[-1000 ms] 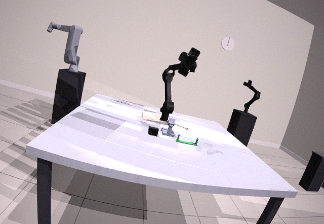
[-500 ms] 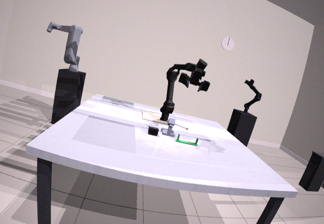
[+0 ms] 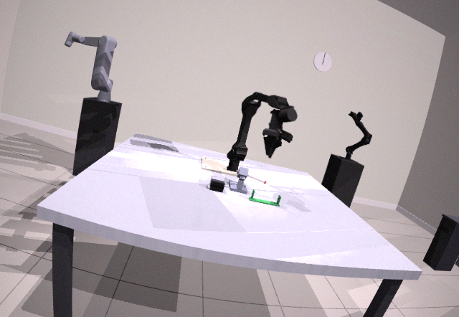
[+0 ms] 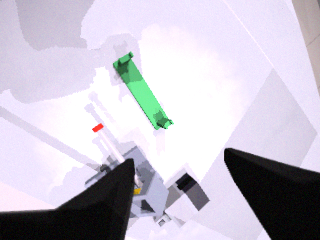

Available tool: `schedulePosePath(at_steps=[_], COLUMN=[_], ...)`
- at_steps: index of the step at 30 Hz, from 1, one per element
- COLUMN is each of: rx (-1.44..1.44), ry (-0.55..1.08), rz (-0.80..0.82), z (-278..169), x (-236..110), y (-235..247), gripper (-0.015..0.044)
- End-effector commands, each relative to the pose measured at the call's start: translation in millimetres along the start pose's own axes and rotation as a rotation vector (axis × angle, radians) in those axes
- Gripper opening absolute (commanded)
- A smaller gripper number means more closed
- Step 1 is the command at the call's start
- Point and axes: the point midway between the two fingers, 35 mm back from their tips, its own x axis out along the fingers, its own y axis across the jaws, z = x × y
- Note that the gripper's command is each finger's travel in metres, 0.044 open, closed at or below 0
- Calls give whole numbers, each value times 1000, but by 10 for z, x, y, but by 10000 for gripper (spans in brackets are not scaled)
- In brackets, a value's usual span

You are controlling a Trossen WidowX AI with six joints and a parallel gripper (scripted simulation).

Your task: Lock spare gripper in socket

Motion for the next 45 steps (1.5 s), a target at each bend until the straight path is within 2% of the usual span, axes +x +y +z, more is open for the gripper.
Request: schedulePosePath(at_steps=[1, 12, 20, 45], rx=[-442, -442, -442, -442], ry=[34, 34, 34, 34], rz=[322, 322, 322, 322], z=[-117, -118, -180, -194], x=[80, 132, 729, 1083], y=[383, 394, 580, 690], gripper=[300, 300, 300, 300])
